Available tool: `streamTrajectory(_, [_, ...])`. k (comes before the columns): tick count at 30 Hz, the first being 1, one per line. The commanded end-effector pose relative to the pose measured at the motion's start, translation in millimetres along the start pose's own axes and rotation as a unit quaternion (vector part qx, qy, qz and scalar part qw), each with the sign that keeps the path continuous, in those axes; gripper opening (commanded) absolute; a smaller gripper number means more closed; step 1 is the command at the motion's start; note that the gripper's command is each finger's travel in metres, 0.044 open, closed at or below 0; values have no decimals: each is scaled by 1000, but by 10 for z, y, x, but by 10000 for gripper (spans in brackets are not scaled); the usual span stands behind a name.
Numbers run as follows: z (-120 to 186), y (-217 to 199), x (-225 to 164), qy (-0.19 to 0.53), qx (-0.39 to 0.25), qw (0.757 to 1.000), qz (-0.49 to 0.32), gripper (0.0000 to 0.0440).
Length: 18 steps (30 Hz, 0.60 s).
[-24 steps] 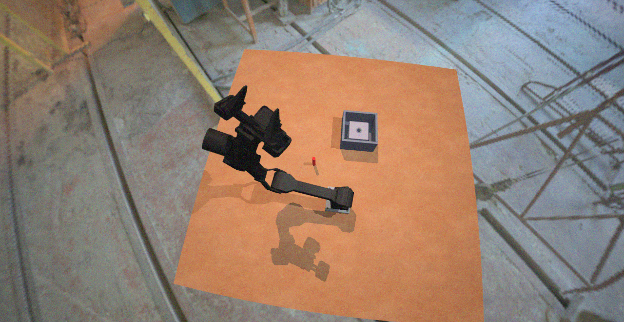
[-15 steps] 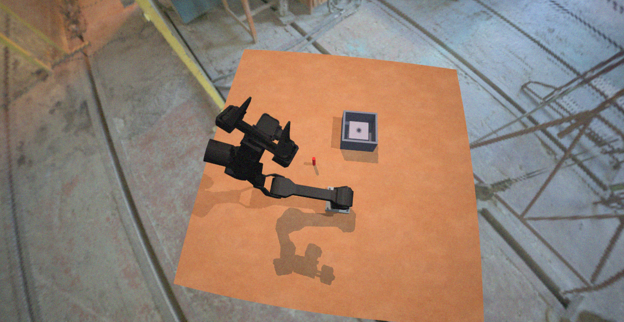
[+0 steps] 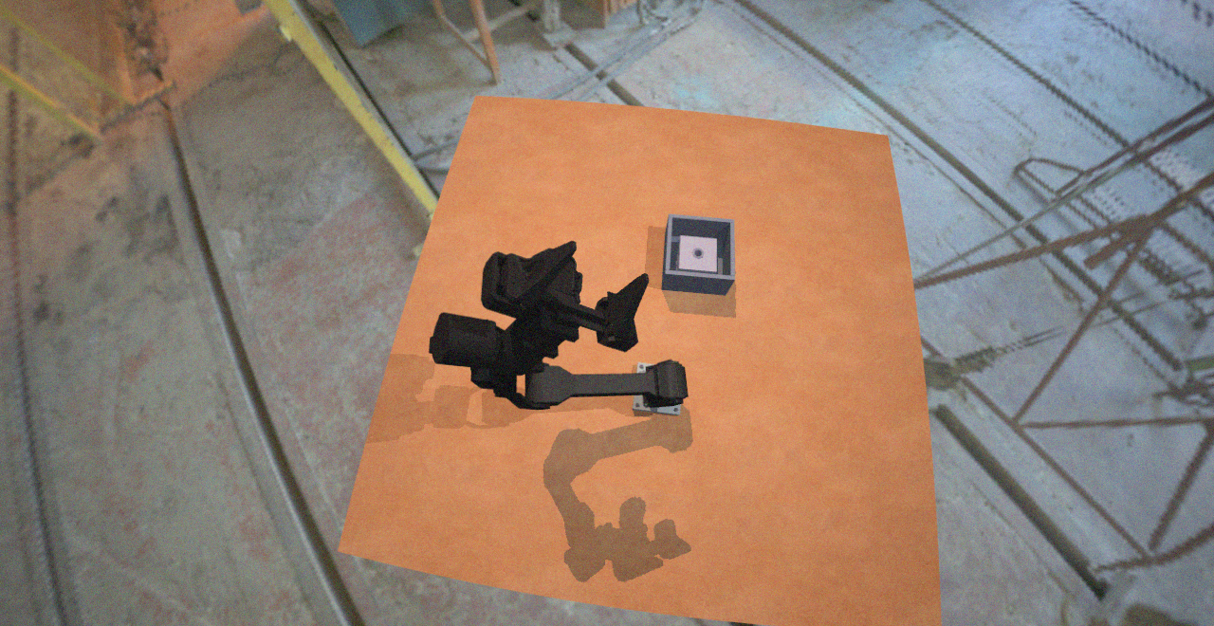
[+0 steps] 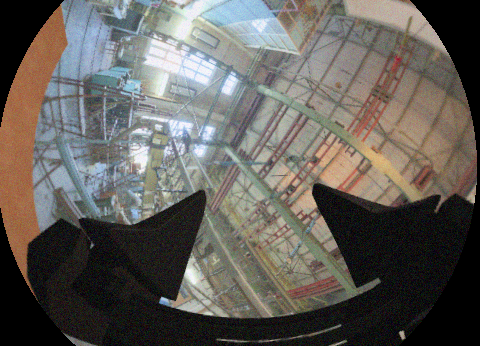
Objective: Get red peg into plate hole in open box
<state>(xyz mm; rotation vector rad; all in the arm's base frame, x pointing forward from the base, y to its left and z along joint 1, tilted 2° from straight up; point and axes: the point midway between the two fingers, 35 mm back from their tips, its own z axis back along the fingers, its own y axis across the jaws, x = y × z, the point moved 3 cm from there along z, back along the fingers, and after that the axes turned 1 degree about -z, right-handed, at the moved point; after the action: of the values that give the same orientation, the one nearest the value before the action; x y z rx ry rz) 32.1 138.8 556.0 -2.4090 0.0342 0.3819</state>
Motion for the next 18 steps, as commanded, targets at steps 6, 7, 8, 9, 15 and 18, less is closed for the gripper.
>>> streamTrajectory(6, [-220, 509, -175, -22, 82, 986, -142, 440])
streamTrajectory(7, [-240, 562, -185, -25, 91, 983, -156, 440])
streamTrajectory(8, [-261, 615, -193, -27, 100, 980, -170, 440])
streamTrajectory(9, [-281, 668, -199, -30, 109, 976, -184, 440])
streamTrajectory(15, [-393, 987, -205, -44, 165, 949, -264, 440])
streamTrajectory(18, [-443, 1146, -186, -51, 194, 932, -302, 440])
